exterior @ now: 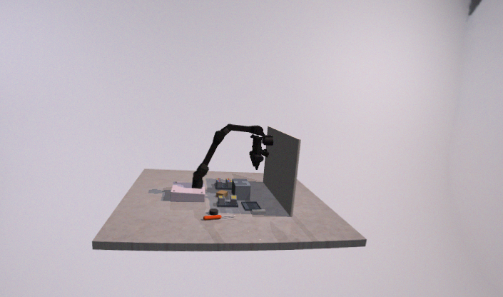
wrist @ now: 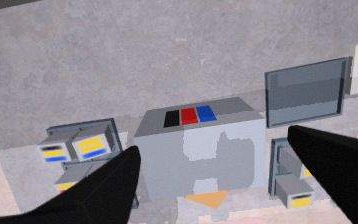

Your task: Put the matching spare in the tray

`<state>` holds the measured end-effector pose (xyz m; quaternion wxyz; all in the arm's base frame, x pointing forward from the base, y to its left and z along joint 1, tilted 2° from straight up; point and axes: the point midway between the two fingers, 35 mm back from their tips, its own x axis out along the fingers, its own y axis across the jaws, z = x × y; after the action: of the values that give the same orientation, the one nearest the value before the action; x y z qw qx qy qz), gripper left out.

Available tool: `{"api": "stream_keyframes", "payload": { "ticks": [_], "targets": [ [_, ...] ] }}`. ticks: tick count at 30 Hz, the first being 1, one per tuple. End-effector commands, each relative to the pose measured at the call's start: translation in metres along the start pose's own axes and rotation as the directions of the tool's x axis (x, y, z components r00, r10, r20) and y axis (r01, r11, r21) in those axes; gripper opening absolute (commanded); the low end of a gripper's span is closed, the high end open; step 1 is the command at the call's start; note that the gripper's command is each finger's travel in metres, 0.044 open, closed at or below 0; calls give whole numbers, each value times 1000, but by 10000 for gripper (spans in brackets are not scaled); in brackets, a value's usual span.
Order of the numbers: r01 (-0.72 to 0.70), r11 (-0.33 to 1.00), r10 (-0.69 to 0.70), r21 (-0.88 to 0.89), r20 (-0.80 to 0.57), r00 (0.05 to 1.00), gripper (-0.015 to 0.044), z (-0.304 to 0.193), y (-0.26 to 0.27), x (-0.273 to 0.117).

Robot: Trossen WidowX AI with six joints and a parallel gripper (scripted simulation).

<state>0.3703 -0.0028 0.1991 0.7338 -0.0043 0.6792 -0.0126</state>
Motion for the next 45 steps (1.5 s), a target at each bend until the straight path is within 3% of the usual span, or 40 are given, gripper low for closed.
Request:
{"api": "stream_keyframes", "payload": {
  "ticks": [1,12,16,20,25,32,40,45],
  "targets": [
    [-7,1000,7,-14,-6,1000,440,-2,1,-2],
    [-7,1000,7,-14,-6,1000,440,-2,1,-2],
    [-13,971,12,-238,-9,1000,440,-22,41,2],
    [-22,823,17,-568,-14,1000,440,-63,94,11],
    [-28,490,21,-871,-20,1000,440,-127,141,27],
    [-23,-63,23,-998,-25,999,440,-215,166,56],
    [-23,-79,23,-997,-25,999,440,-217,166,57],
    [-23,-79,23,-997,-25,999,309,-218,171,87]
  ]
}}
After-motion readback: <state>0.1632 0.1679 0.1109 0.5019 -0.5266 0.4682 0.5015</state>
